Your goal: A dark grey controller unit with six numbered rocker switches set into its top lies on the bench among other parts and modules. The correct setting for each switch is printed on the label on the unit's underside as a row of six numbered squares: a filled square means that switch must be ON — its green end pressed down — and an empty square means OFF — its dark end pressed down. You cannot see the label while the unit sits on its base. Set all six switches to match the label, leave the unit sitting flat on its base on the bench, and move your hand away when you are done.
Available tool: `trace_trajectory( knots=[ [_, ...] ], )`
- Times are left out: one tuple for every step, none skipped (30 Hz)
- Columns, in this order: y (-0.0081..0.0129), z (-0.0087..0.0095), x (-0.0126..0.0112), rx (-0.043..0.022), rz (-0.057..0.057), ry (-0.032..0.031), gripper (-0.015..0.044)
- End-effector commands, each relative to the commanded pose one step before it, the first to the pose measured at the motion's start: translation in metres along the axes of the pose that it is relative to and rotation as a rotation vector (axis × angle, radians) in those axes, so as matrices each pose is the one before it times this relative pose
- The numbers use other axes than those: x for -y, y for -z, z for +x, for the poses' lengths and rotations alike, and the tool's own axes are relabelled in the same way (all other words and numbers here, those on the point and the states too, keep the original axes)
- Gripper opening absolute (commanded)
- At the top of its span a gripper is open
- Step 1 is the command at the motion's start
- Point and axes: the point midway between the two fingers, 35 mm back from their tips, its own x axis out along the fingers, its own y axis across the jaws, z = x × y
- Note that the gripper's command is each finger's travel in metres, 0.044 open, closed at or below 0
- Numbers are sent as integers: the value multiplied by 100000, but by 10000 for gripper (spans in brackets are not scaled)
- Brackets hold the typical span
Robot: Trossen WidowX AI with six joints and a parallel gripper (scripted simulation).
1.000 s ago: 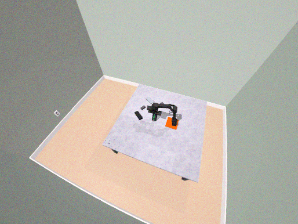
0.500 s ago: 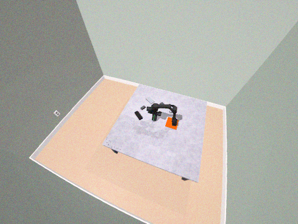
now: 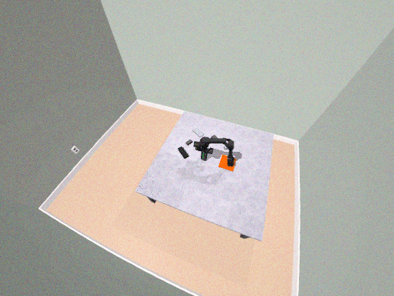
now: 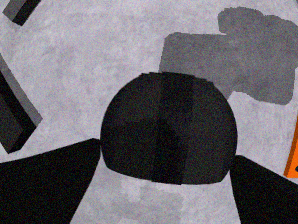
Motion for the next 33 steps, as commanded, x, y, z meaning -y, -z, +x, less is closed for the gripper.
trace_trajectory(
  knots=[
    [656, 147, -28, -2059, 61, 923, 336],
    [75, -16, 0, -228, 0, 0, 336],
    [75, -15, 0, -228, 0, 0, 336],
    [75, -15, 0, -228, 0, 0, 336],
    [75, -14, 0, -229, 0, 0, 336],
    [75, -13, 0, -229, 0, 0, 336],
    [75, -13, 0, -230, 0, 0, 336],
    [75, -13, 0, -230, 0, 0, 336],
    [75, -12, 0, -230, 0, 0, 336],
    [75, -12, 0, -231, 0, 0, 336],
    [75, -11, 0, -229, 0, 0, 336],
    [75, -11, 0, -228, 0, 0, 336],
    [75, -10, 0, -228, 0, 0, 336],
    [75, -10, 0, -229, 0, 0, 336],
    [75, -10, 0, -230, 0, 0, 336],
    [75, -9, 0, -231, 0, 0, 336],
    [75, -8, 0, -232, 0, 0, 336],
    [75, -8, 0, -232, 0, 0, 336],
    [76, -7, 0, -231, 0, 0, 336],
    [76, -7, 0, -221, 0, 0, 336],
    [76, -7, 0, -223, 0, 0, 336],
    [75, -6, 0, -232, 0, 0, 336],
    [76, -5, 0, -232, 0, 0, 336],
    [76, -5, 0, -229, 0, 0, 336],
    [76, -4, 0, -226, 0, 0, 336],
    [76, -4, 0, -224, 0, 0, 336],
    [76, -3, 0, -224, 0, 0, 336],
    [76, -3, 0, -225, 0, 0, 336],
    [76, -2, 0, -227, 0, 0, 336],
    [76, -2, 0, -229, 0, 0, 336],
    [76, -1, 0, -231, 0, 0, 336],
    [76, -1, 0, -232, 0, 0, 336],
    [76, 0, 0, -233, 0, 0, 336]
  ],
)
